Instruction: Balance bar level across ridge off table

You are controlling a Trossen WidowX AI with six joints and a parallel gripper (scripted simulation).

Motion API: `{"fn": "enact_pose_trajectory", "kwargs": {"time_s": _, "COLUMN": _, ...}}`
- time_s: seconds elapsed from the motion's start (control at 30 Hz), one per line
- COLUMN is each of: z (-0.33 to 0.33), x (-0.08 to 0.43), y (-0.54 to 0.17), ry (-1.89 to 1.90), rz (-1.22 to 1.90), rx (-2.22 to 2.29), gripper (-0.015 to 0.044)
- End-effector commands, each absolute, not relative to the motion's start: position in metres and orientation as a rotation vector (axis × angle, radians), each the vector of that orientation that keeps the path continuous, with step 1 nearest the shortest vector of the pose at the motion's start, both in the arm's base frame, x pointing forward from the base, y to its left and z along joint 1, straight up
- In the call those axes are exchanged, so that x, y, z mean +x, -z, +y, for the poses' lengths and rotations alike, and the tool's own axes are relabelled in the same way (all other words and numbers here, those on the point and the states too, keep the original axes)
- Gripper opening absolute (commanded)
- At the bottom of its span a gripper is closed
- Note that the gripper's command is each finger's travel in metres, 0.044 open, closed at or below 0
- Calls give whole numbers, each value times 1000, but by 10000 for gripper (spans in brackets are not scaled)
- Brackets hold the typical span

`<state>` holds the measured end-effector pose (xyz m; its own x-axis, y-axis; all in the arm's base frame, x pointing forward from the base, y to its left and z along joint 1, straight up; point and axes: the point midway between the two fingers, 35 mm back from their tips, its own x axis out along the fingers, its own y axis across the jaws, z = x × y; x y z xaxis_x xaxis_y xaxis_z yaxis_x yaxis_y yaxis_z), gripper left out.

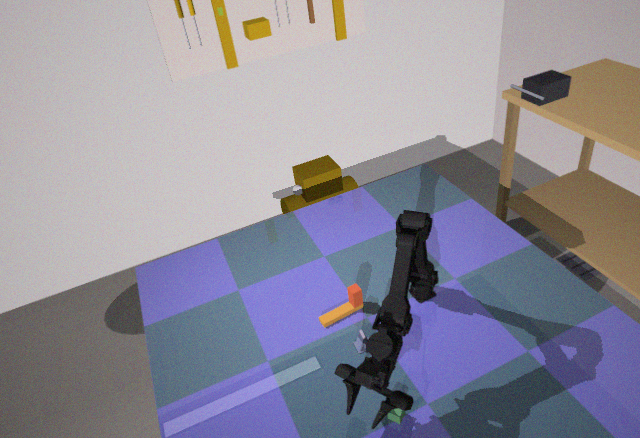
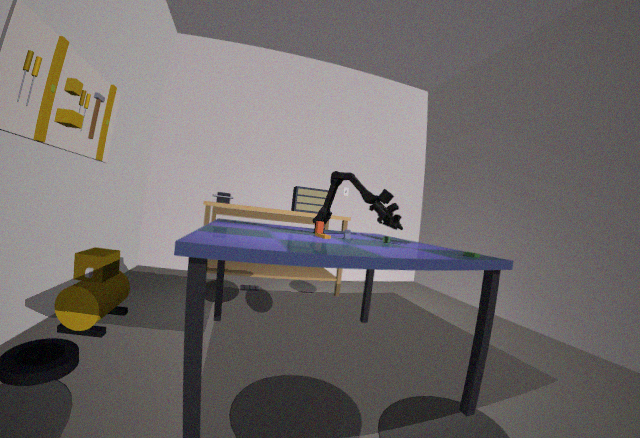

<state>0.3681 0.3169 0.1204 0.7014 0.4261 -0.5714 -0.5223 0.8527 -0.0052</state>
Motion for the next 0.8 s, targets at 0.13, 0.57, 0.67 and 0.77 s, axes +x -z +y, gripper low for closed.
{"fn": "enact_pose_trajectory", "kwargs": {"time_s": 0.13, "z": 268, "x": 390, "y": -127, "ry": -446, "rz": 667, "rx": -212, "gripper": 315}}
{"fn": "enact_pose_trajectory", "kwargs": {"time_s": 0.57, "z": 178, "x": 403, "y": -131, "ry": -316, "rz": 847, "rx": -270, "gripper": 315}}
{"fn": "enact_pose_trajectory", "kwargs": {"time_s": 0.67, "z": 158, "x": 402, "y": -132, "ry": -289, "rz": 893, "rx": -276, "gripper": 315}}
{"fn": "enact_pose_trajectory", "kwargs": {"time_s": 0.77, "z": 138, "x": 399, "y": -133, "ry": -264, "rz": 940, "rx": -279, "gripper": 315}}
